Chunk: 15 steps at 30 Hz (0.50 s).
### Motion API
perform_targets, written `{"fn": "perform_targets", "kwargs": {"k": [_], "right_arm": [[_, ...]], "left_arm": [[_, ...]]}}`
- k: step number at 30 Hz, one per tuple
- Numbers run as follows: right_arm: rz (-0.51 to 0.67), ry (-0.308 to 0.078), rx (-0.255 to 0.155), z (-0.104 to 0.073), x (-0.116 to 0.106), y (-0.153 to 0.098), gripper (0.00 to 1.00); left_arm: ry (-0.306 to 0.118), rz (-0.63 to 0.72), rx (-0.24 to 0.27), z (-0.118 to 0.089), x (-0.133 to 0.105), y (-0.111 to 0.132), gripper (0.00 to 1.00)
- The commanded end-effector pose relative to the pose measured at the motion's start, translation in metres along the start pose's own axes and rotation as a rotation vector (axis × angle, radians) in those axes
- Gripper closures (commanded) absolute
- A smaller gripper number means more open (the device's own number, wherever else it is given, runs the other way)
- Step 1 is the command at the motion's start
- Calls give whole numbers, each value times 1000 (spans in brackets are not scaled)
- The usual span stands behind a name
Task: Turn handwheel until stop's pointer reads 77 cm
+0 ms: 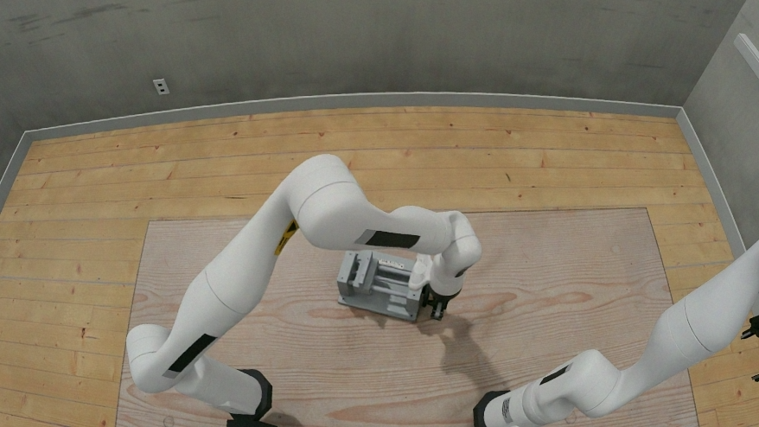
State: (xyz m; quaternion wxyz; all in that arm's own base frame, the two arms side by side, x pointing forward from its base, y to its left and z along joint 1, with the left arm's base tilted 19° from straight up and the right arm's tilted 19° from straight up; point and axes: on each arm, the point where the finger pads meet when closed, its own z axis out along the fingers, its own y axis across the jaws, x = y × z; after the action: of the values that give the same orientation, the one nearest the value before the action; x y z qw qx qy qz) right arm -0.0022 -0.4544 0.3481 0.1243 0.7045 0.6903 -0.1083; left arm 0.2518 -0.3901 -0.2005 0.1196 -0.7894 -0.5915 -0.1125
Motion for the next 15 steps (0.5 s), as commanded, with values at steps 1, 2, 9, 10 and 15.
{"fn": "perform_targets", "kwargs": {"k": [1, 2, 9, 10, 15], "right_arm": [[-12, 5, 4, -1, 1, -1, 2], [-12, 5, 4, -1, 1, -1, 2], [-12, 5, 4, -1, 1, -1, 2], [-12, 5, 4, -1, 1, -1, 2], [-12, 5, 4, -1, 1, -1, 2]], "left_arm": [[-8, -9, -7, -1, -2, 5, 403], [-8, -9, -7, -1, -2, 5, 842], [-8, -9, -7, -1, -2, 5, 842], [-7, -9, -6, -1, -2, 4, 842], [-7, -8, -6, -1, -1, 4, 842]]}}
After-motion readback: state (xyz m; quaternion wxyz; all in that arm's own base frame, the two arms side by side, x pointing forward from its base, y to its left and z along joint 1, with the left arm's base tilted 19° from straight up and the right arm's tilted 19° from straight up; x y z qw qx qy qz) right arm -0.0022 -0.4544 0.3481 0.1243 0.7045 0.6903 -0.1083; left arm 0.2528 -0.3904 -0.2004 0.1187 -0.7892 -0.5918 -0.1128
